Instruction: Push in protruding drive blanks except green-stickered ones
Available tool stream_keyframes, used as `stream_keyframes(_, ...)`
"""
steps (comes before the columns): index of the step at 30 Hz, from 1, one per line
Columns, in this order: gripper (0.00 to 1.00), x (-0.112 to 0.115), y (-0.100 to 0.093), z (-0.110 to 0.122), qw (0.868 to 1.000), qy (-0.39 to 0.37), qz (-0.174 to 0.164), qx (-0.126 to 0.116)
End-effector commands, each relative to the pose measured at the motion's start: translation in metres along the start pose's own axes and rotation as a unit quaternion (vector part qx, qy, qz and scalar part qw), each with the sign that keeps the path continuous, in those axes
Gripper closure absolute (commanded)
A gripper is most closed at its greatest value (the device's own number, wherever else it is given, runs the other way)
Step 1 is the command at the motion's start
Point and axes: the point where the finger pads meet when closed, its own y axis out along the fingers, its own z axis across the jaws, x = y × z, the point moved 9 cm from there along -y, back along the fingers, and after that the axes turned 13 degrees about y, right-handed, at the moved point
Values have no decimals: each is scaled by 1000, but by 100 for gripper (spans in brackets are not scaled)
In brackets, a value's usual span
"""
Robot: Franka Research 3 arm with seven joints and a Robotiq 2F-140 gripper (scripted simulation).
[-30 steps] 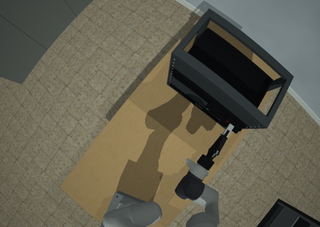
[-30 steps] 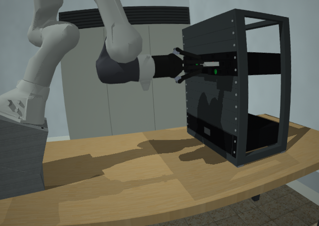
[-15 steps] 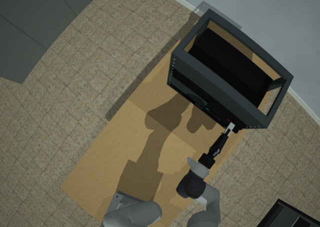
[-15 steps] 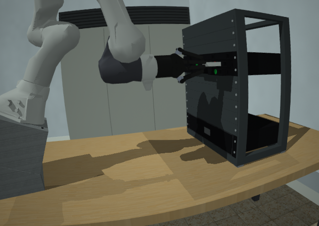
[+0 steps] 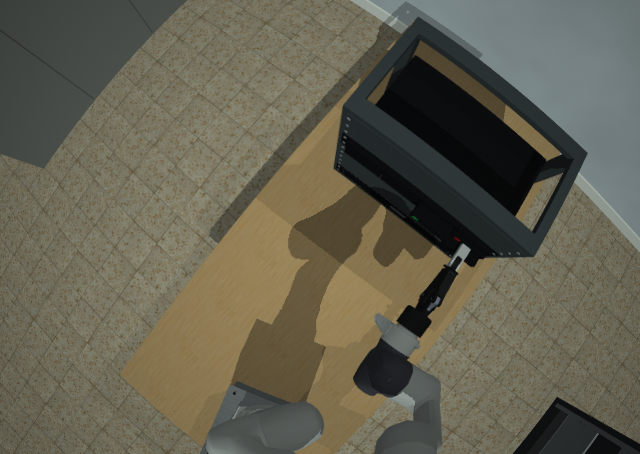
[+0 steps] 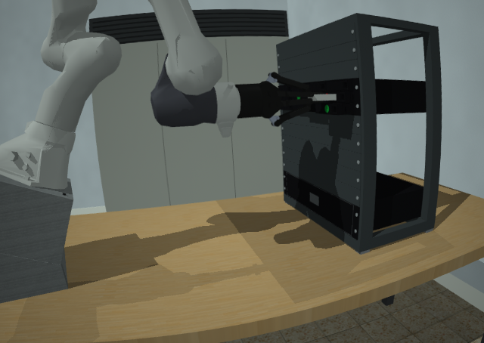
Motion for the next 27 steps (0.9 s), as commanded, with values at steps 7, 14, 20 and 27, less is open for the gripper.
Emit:
stream_keyframes(7, 100, 4, 3, 1, 1000, 1, -4, -1)
stream_keyframes(14, 100, 4, 4, 1, 1000, 1, -4, -1)
stream_keyframes(20, 100, 4, 4, 1, 1000, 1, -4, -1)
stream_keyframes(27, 100, 4, 7, 2, 1000, 1, -4, -1)
